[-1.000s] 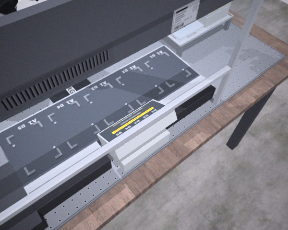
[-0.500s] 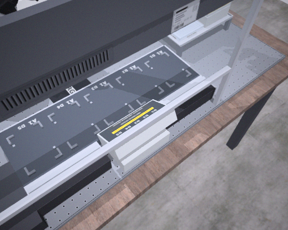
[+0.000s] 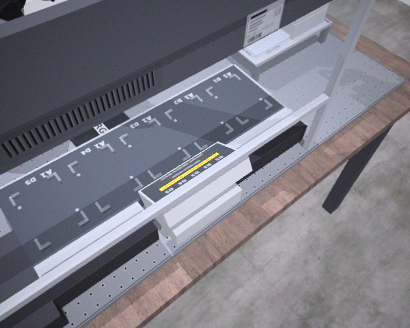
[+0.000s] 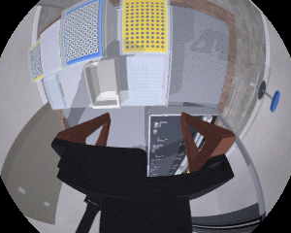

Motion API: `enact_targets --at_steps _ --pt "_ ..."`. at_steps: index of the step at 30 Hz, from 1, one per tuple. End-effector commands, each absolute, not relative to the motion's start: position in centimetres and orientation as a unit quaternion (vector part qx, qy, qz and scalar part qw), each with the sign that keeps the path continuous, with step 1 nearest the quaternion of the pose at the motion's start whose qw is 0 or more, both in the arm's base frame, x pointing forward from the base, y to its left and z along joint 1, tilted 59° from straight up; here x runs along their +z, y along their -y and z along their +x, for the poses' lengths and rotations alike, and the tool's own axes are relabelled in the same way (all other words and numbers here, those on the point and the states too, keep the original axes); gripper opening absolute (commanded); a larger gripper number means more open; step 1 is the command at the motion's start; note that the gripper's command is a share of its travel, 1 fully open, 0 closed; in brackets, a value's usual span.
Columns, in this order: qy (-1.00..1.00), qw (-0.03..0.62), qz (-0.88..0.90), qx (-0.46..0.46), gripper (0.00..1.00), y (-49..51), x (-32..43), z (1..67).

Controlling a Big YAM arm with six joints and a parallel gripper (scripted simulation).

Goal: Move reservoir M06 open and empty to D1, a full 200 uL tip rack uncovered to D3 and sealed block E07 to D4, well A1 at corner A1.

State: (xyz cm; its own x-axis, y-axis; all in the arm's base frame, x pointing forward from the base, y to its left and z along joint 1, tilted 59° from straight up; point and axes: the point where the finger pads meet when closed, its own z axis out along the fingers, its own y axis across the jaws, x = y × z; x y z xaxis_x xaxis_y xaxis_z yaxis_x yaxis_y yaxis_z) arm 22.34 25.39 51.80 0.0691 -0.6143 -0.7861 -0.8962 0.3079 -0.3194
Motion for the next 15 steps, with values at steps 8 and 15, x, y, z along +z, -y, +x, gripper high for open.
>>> enact_targets --at_steps 8,15 --pt "-0.651 0.486 -0.561 0.162 1.00 -25.5 53.1 19.9" --pt "-0.651 0.486 -0.559 0.165 1.00 -26.2 52.3 17.8"
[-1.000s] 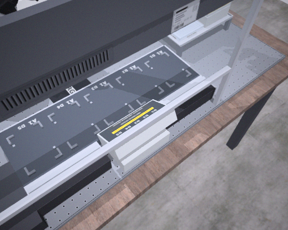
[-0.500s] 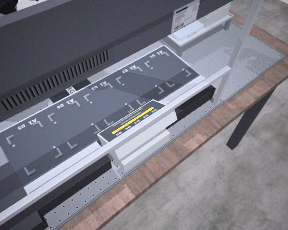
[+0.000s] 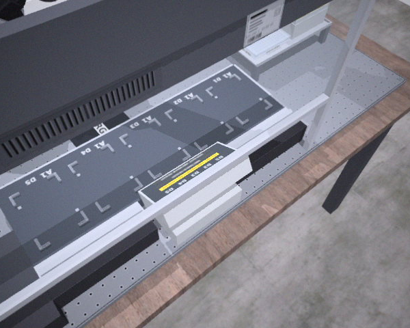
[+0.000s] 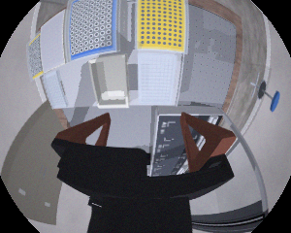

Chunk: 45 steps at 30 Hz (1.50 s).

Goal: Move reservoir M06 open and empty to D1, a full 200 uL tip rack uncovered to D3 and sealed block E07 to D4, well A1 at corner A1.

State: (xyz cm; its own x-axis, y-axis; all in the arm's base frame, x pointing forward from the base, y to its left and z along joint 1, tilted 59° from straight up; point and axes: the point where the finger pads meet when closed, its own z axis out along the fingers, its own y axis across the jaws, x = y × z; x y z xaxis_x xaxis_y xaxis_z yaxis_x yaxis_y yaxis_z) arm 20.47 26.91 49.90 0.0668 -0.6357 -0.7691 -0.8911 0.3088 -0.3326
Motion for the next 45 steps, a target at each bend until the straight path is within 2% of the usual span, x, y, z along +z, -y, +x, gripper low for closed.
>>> enact_targets --at_steps 1,11,14,16,45 --pt "-0.652 0.485 -0.559 0.165 1.00 -26.3 52.2 17.4" --pt "-0.654 0.483 -0.557 0.171 1.00 -27.8 50.5 13.2" --pt "-0.649 0.495 -0.550 0.179 1.00 -27.6 52.1 12.6" --pt "-0.655 0.481 -0.557 0.172 1.00 -28.1 50.0 12.1" --pt "-0.655 0.481 -0.558 0.167 1.00 -28.4 50.7 12.5"
